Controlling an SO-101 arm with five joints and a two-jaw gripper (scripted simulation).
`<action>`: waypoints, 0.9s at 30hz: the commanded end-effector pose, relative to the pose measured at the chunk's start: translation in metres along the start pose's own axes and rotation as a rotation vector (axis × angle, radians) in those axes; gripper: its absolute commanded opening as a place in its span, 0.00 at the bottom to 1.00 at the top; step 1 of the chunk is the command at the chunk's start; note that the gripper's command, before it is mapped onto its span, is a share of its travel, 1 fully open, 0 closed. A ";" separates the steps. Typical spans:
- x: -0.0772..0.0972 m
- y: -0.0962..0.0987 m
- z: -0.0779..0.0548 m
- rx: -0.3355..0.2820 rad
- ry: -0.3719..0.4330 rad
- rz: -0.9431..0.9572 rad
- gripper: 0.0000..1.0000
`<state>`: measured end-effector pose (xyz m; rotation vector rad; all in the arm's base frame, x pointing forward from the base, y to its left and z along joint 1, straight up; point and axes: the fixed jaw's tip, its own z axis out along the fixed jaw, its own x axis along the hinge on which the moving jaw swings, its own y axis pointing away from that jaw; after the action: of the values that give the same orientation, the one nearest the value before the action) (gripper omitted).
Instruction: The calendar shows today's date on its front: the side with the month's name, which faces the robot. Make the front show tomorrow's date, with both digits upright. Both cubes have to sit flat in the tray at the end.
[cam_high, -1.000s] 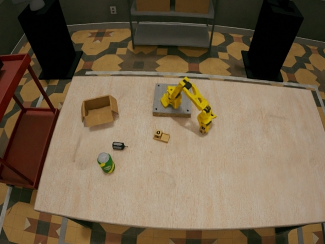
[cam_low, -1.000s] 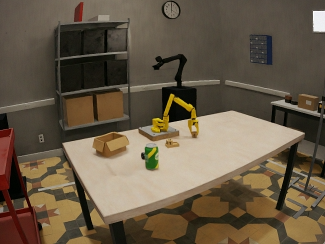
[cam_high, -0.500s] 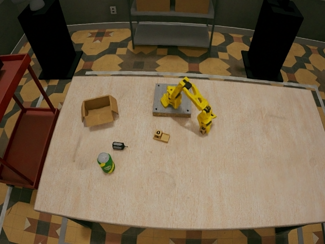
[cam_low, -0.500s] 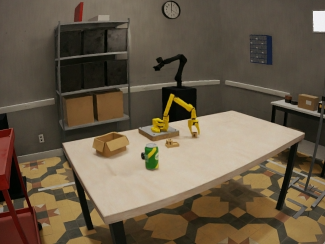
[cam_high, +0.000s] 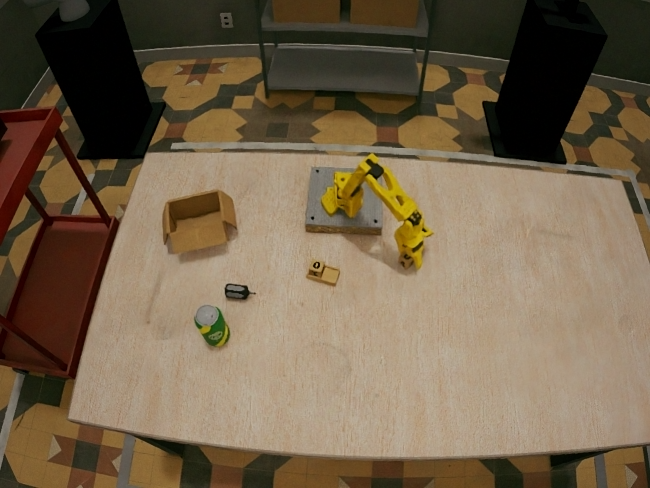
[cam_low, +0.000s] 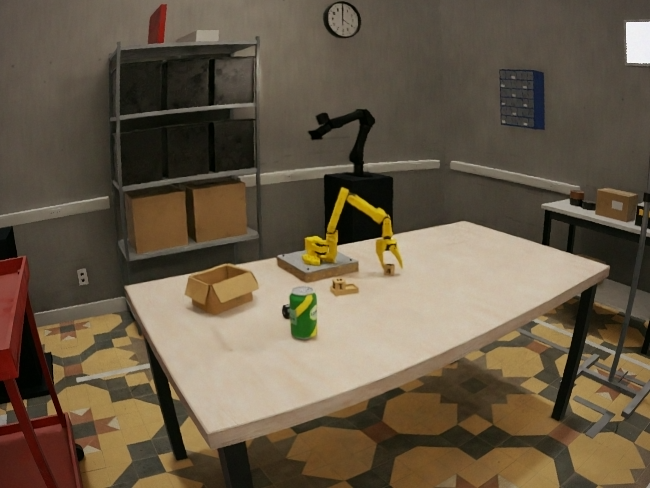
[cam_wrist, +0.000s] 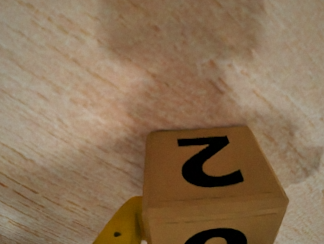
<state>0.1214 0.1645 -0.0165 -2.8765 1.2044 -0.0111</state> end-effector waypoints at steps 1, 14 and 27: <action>-0.001 0.004 0.003 -0.016 0.001 -0.016 0.36; -0.001 0.001 -0.019 -0.016 0.001 -0.016 0.36; -0.001 0.002 -0.053 -0.016 0.001 -0.016 0.36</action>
<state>0.1190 0.1613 0.0262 -2.9046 1.2162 0.0007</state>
